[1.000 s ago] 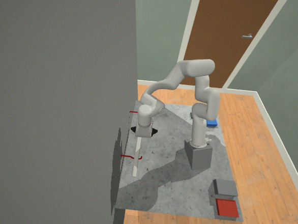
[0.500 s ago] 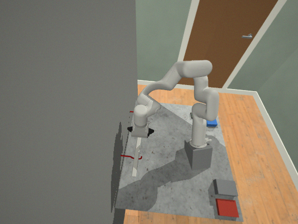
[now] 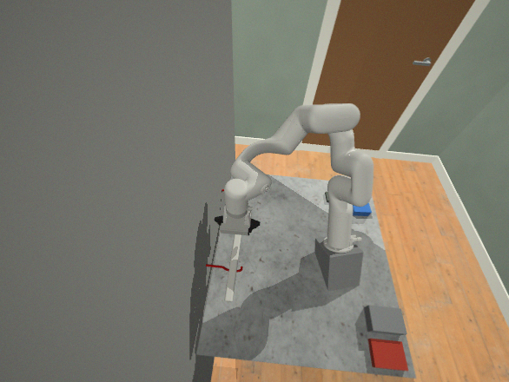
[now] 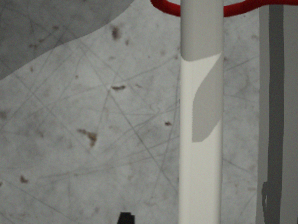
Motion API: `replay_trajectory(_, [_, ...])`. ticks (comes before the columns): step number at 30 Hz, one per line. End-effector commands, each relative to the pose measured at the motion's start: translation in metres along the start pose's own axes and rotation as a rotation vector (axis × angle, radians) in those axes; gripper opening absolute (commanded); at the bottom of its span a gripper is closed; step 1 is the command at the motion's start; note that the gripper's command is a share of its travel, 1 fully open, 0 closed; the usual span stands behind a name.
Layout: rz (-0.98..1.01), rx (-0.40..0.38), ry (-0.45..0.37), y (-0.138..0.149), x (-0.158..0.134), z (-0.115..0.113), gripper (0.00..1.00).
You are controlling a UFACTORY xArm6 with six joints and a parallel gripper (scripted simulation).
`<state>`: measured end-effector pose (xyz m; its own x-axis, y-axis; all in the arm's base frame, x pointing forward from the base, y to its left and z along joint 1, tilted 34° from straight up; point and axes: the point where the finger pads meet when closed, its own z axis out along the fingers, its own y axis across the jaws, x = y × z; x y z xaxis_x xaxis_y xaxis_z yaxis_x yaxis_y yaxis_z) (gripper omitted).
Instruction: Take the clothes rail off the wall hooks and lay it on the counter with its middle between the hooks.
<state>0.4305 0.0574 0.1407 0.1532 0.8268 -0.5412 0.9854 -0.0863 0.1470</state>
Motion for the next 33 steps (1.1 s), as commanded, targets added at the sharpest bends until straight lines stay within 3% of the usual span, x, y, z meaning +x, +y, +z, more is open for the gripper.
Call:
replay_trajectory(1, [0.001, -0.003, 0.002, 0.002, 0.0, -0.001, 1.0])
replay_trajectory(33, [0.001, -0.003, 0.002, 0.002, 0.0, 0.015, 1.0])
